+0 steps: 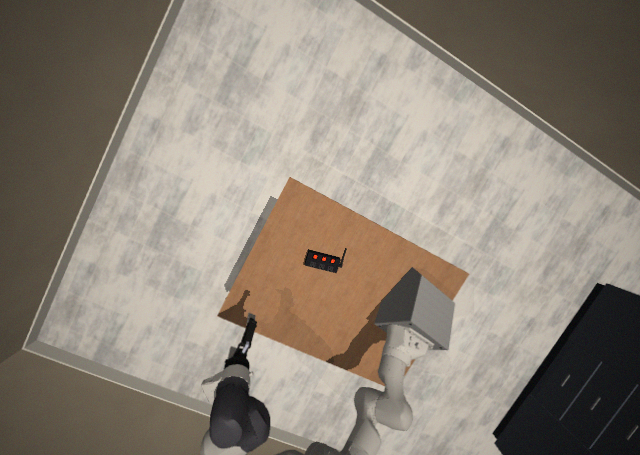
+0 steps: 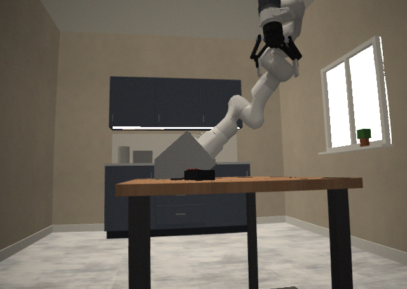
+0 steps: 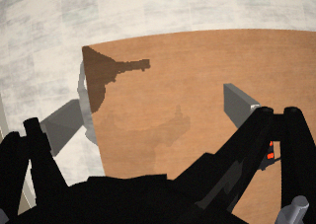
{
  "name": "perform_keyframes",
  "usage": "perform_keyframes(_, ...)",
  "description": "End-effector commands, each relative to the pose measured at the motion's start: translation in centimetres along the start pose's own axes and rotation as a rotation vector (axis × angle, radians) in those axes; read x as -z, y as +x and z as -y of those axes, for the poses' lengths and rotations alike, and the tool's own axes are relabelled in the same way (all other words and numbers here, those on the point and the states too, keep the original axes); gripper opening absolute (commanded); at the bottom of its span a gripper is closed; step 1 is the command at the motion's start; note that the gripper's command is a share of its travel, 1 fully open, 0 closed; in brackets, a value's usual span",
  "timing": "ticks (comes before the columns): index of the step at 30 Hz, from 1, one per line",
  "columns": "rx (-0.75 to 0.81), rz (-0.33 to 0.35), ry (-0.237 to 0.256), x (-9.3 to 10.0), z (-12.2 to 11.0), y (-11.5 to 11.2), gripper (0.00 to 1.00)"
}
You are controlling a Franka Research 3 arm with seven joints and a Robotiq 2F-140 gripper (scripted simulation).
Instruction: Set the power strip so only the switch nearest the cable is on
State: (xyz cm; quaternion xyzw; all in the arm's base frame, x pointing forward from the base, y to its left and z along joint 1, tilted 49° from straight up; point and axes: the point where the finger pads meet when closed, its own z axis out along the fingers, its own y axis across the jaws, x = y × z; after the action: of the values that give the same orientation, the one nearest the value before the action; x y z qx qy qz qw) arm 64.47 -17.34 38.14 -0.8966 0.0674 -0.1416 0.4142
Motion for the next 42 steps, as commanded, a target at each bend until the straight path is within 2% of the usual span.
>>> perform_keyframes(1, -0.113, 0.000, 0.006, -0.5, -0.9, -0.1, 1.00)
perform_keyframes(4, -0.289, 0.002, 0.014, -1.4, -2.4, -0.5, 1.00)
perform_keyframes(7, -0.289, 0.002, 0.014, -1.4, -2.4, -0.5, 1.00)
perform_keyframes(8, -0.367, 0.003, 0.018, -1.8, -3.1, -0.6, 1.00)
perform_keyframes(11, -0.367, 0.003, 0.018, -1.8, -3.1, -0.6, 1.00)
perform_keyframes(12, -0.455, 0.005, 0.022, -2.2, -3.8, -0.8, 1.00)
perform_keyframes(15, -0.455, 0.005, 0.022, -2.2, -3.8, -0.8, 1.00)
perform_keyframes(16, -0.553, 0.007, 0.026, -2.7, -4.6, -1.1, 1.00)
perform_keyframes(20, -0.553, 0.007, 0.026, -2.7, -4.6, -1.1, 1.00)
perform_keyframes(21, -0.660, 0.010, 0.030, -3.2, -5.5, -1.3, 1.00)
perform_keyframes(27, -0.660, 0.010, 0.030, -3.2, -5.5, -1.3, 1.00)
perform_keyframes(28, -0.776, 0.013, 0.034, -3.8, -6.5, -1.7, 1.00)
perform_keyframes(32, -0.776, 0.013, 0.034, -3.8, -6.5, -1.7, 1.00)
perform_keyframes(33, -0.901, 0.018, 0.038, -4.4, -7.5, -2.0, 1.00)
perform_keyframes(38, -0.901, 0.018, 0.038, -4.4, -7.5, -2.0, 1.00)
perform_keyframes(39, -1.033, 0.023, 0.042, -5.1, -8.5, -2.5, 1.00)
perform_keyframes(42, -1.033, 0.023, 0.042, -5.1, -8.5, -2.5, 1.00)
